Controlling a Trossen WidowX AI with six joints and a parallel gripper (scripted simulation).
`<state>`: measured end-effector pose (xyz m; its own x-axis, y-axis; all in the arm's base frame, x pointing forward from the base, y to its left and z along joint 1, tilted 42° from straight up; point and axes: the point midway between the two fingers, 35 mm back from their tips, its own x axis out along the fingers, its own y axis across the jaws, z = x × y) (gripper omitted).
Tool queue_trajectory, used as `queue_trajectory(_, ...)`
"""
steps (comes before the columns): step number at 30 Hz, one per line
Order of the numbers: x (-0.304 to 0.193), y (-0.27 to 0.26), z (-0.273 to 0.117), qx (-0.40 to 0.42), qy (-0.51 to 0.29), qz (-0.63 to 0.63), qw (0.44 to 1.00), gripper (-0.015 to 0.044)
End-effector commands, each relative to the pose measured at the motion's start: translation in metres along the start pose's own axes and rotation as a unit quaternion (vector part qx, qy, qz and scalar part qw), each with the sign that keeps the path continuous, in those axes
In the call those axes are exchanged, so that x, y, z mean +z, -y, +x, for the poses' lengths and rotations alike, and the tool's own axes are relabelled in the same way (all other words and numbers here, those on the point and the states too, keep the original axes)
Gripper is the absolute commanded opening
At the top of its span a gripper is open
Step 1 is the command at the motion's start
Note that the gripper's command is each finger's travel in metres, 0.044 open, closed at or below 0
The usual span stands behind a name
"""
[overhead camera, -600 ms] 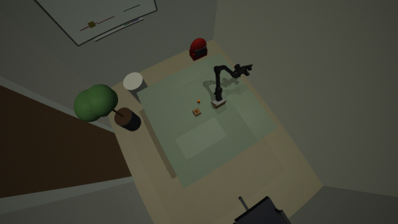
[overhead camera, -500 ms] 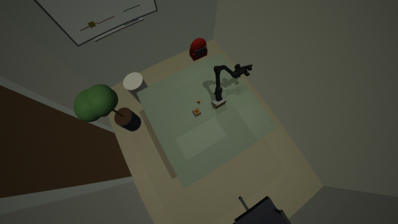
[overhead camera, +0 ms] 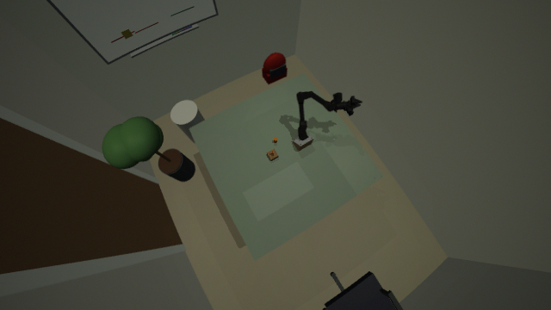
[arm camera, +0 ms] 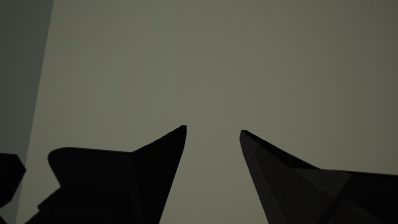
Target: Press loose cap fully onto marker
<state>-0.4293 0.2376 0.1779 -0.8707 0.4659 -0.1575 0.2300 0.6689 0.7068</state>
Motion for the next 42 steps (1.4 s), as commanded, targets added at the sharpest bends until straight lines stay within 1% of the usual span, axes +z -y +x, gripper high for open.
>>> queue_trajectory(1,0.051,-0.039,-0.008,0.023,0.082,-0.071,0.994,0.025)
queue_trajectory(5,0.103,-0.065,-0.025,0.026,0.146,-0.095,0.984,0.025)
queue_trajectory(12,0.163,-0.096,-0.054,0.012,0.246,-0.161,0.956,0.025)
queue_trajectory(17,0.226,-0.125,-0.102,-0.03,0.355,-0.228,0.906,0.025)
queue_trajectory(24,0.302,-0.151,-0.196,-0.139,0.486,-0.292,0.812,0.025)
queue_trajectory(30,0.346,-0.154,-0.292,-0.27,0.556,-0.311,0.722,0.025)
queue_trajectory(36,0.364,-0.139,-0.395,-0.422,0.572,-0.297,0.638,0.025)
queue_trajectory(42,0.354,-0.108,-0.493,-0.572,0.528,-0.254,0.574,0.025)
